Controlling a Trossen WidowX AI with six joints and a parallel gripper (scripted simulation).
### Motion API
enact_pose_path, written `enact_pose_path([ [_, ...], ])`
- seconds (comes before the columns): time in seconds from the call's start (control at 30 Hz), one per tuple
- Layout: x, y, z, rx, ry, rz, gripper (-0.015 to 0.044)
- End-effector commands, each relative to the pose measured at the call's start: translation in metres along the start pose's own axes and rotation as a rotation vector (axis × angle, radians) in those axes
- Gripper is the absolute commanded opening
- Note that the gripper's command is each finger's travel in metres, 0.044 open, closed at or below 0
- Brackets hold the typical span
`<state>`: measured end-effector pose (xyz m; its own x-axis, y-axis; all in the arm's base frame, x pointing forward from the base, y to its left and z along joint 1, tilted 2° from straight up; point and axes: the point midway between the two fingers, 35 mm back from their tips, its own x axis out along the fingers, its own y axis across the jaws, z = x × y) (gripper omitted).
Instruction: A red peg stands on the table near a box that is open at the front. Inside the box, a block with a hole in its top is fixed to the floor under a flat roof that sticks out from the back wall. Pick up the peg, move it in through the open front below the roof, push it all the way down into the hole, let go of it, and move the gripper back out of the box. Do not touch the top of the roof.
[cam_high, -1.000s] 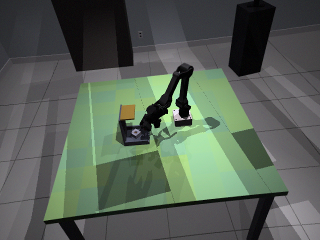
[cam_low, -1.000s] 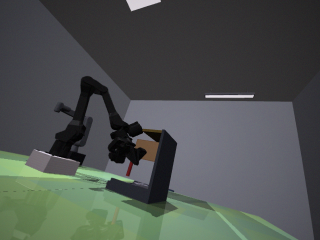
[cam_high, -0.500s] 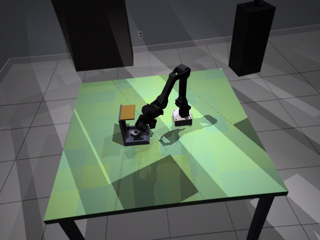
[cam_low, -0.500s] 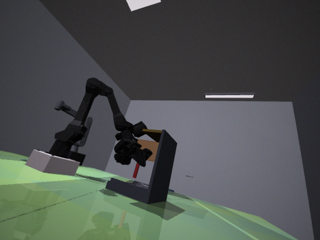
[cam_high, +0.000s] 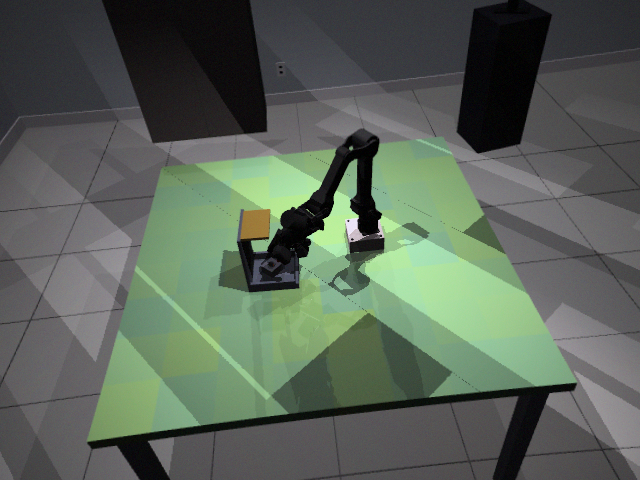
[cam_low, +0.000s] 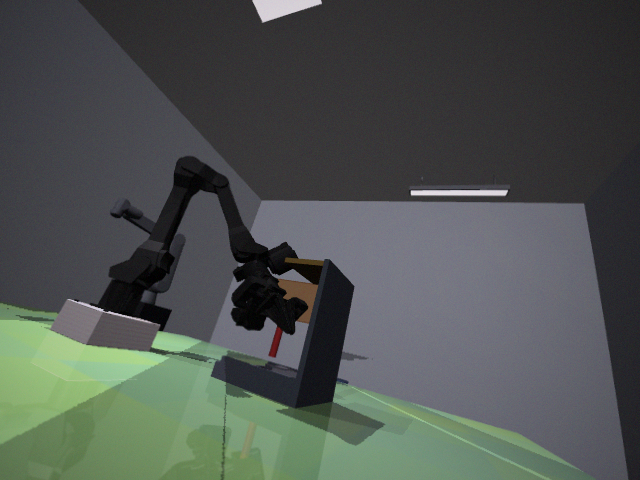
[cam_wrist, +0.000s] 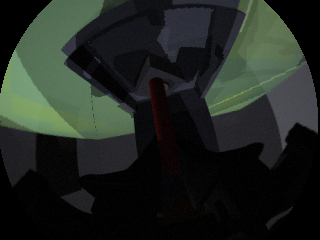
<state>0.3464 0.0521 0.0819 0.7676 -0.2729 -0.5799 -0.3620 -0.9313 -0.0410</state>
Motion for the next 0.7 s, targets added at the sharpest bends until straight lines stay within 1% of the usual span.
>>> enact_pose_path([
  [0.0, 0.0034, -0.0006, -0.0009, -0.004, -0.004, -0.001, 0.0000],
  [0.67, 0.0126, -0.0020, -0.0082, -0.004, -0.003, -0.001, 0.0000],
])
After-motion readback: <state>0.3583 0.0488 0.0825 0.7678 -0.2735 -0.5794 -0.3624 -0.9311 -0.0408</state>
